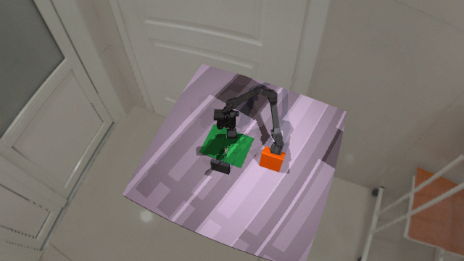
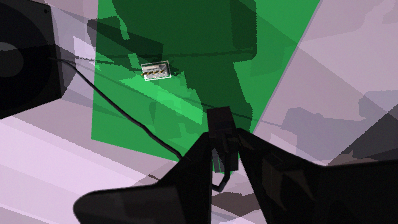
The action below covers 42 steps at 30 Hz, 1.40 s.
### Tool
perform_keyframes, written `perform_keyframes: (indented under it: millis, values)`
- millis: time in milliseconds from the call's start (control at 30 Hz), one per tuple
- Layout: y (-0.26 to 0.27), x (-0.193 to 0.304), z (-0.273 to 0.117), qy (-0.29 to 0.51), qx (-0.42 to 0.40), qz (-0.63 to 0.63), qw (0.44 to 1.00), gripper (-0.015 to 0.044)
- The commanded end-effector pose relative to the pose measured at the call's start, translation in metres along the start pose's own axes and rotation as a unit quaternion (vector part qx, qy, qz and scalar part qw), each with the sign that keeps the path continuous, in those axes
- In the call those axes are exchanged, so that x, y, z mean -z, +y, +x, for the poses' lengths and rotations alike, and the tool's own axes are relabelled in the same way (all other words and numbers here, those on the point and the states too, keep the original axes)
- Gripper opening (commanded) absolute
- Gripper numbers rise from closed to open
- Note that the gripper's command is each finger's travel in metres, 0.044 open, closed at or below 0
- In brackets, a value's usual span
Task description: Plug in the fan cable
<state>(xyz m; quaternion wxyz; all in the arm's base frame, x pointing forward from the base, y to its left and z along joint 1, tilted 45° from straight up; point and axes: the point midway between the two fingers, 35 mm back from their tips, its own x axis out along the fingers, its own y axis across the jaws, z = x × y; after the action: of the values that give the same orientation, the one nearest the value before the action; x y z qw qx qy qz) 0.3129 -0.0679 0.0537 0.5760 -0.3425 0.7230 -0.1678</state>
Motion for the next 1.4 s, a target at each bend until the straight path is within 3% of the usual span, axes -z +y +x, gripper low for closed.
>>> perform_keyframes:
  millis: [0,1367]
  values:
    - [0.001,0.001,0.003,-0.007,-0.009,0.002,1.000,0.0000]
    - [0.025,-0.007,0.049,-0.119,-0.147,0.039,0.981,0.0000]
